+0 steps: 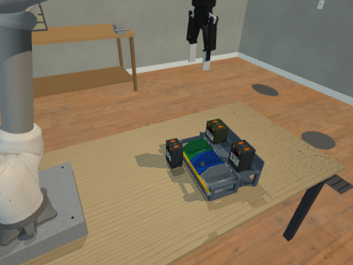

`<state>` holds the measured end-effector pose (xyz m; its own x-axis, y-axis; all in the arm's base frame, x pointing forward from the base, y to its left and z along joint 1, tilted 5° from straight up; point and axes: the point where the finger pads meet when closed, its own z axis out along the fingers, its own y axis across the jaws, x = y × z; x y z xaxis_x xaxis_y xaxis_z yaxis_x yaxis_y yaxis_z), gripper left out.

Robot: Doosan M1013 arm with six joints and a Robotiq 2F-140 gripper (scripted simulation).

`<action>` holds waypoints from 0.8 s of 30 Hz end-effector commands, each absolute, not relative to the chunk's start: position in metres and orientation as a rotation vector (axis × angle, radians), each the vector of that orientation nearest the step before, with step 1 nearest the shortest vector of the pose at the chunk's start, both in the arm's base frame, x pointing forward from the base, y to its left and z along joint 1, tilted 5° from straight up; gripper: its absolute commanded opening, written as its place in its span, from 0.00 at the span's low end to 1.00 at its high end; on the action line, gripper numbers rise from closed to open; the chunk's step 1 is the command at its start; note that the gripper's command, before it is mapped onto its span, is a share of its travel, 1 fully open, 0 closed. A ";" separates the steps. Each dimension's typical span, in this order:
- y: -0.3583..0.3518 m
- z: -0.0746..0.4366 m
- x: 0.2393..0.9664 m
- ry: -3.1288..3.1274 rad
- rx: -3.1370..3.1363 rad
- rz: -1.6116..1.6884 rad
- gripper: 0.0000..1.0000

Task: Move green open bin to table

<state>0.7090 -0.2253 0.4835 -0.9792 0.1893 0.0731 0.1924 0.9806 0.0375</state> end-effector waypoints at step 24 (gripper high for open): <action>-0.215 0.505 0.716 -3.058 -0.295 -0.069 0.57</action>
